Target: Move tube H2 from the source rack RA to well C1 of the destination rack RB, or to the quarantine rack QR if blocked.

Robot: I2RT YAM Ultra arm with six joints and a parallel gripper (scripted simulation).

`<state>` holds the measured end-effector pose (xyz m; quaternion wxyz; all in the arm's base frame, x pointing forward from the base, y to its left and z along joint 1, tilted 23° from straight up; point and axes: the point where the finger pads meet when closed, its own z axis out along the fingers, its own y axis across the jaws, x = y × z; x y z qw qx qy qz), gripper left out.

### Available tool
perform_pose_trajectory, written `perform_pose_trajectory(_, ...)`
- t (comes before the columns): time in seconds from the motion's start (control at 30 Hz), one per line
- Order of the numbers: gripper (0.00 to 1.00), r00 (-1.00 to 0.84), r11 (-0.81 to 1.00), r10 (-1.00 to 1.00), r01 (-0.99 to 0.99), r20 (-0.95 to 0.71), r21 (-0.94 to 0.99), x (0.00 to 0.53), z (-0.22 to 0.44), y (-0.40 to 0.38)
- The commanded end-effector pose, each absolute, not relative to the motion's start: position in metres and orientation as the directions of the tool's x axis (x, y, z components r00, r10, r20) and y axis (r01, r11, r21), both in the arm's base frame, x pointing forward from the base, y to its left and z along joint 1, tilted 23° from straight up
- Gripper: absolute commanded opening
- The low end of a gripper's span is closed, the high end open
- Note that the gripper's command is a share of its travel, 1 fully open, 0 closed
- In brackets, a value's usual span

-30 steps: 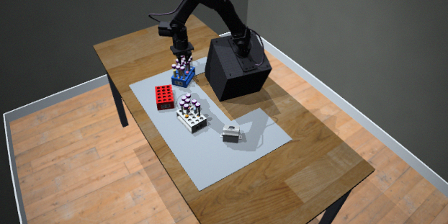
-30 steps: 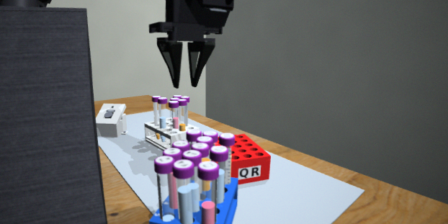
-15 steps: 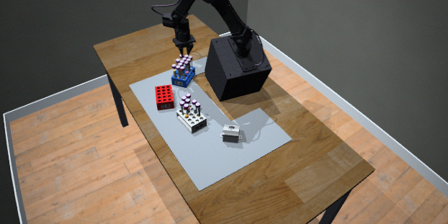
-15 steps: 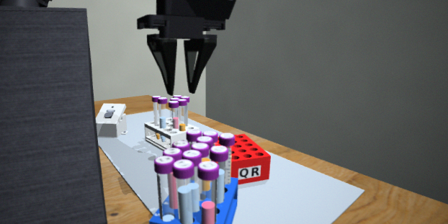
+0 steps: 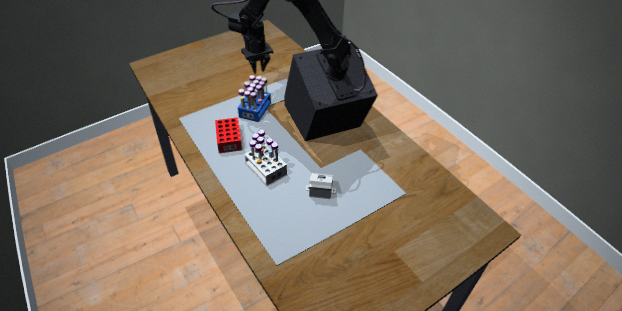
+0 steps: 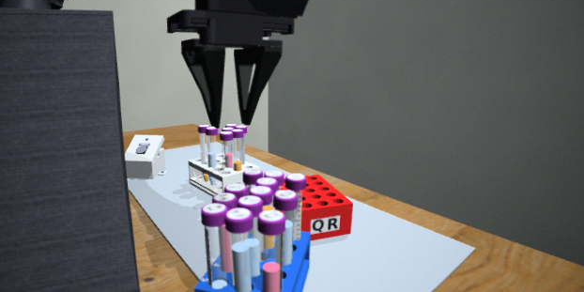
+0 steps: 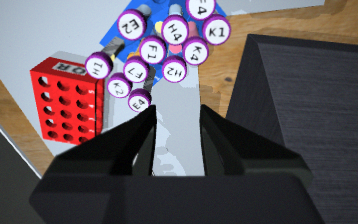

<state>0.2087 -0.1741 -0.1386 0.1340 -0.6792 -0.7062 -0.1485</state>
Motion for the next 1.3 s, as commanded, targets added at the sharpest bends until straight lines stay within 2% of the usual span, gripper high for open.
perform_pose_trajectory(0.0, 0.3, -0.056, 0.041, 0.93, 0.998, 0.364, 0.048, 0.217, -0.13, -0.181)
perform_pose_trajectory(1.27, 0.3, -0.031, 0.025, 0.916, 0.999, 0.401, 0.021, 0.209, -0.189, -0.143)
